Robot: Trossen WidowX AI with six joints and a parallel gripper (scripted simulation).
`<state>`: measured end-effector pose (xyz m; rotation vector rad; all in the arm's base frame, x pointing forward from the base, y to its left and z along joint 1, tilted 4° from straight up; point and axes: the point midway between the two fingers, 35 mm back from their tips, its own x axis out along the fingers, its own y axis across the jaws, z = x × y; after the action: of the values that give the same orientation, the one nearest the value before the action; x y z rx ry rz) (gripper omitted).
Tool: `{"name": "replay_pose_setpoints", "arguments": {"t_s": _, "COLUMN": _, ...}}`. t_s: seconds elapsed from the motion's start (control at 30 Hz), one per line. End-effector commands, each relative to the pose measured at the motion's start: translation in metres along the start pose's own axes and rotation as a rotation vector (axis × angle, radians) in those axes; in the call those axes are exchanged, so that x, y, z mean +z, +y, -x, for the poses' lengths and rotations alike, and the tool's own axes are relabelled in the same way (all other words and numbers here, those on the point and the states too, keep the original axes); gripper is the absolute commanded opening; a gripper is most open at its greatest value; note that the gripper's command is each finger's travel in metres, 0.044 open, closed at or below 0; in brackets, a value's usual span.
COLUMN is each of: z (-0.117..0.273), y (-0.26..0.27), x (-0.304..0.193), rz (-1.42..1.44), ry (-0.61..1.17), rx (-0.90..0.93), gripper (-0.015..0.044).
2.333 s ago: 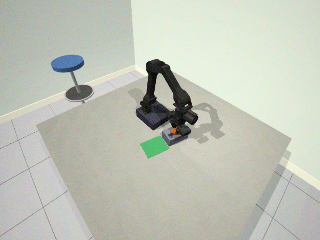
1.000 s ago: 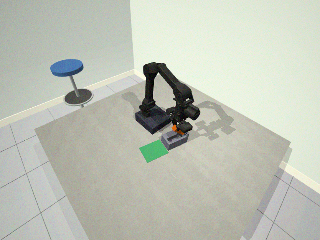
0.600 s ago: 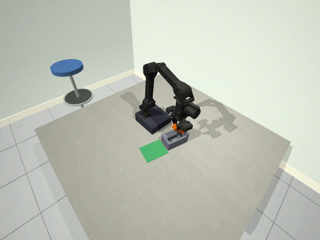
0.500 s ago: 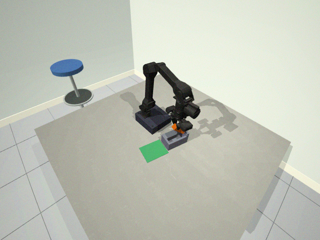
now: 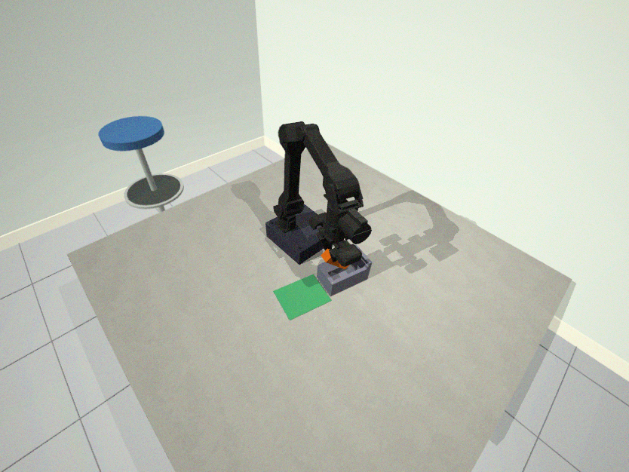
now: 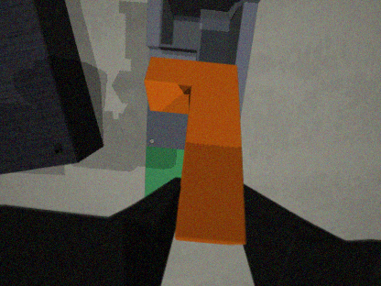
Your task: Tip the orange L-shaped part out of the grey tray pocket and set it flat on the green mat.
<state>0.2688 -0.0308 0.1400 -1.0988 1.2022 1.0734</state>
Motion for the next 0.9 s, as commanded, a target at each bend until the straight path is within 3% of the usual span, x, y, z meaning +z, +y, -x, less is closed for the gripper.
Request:
{"name": "replay_pose_setpoints", "arguments": {"t_s": 0.0, "z": 0.000, "y": 0.002, "x": -0.016, "rz": 0.003, "ry": -0.004, "rx": -0.003, "gripper": 0.0000}}
{"name": "replay_pose_setpoints", "arguments": {"t_s": 0.87, "z": 0.000, "y": 0.011, "x": -0.110, "rz": 0.003, "ry": 0.004, "rx": -0.002, "gripper": 0.0000}}
